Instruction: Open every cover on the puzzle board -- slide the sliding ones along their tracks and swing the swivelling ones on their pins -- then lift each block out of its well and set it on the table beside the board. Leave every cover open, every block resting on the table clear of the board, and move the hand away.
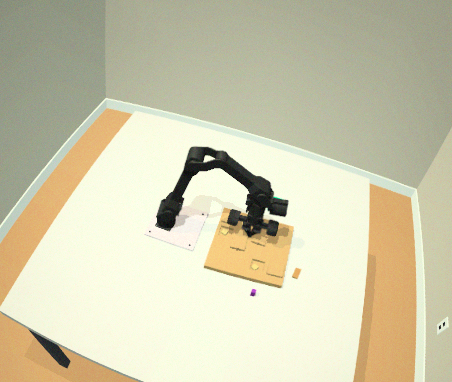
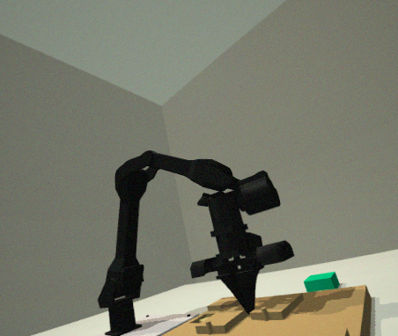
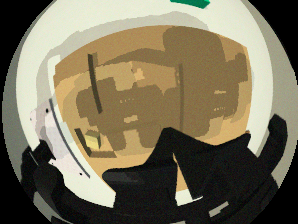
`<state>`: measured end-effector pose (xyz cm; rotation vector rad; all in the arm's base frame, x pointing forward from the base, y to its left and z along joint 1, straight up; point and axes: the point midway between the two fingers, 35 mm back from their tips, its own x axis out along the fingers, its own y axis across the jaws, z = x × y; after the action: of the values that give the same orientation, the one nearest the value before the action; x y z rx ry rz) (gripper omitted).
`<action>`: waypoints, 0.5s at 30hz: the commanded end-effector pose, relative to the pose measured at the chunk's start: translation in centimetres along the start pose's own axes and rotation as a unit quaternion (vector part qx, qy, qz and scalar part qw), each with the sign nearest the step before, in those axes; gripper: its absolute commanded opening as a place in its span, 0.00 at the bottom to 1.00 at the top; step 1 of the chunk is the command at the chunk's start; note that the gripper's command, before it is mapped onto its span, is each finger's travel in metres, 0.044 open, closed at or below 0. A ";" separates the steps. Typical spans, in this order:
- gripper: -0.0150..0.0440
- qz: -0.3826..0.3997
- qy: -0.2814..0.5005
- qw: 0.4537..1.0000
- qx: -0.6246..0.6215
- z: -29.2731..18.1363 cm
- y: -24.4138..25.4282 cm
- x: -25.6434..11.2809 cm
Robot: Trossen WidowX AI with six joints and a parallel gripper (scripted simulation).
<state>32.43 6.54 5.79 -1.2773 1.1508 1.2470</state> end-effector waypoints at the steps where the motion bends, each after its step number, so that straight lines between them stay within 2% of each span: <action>1: 0.25 0.001 -0.003 1.000 0.002 0.3 0.7 0.0; 15: 0.25 0.002 -0.003 1.000 0.002 0.5 2.1 0.0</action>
<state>30.86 6.85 5.75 -1.2767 1.1505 1.2486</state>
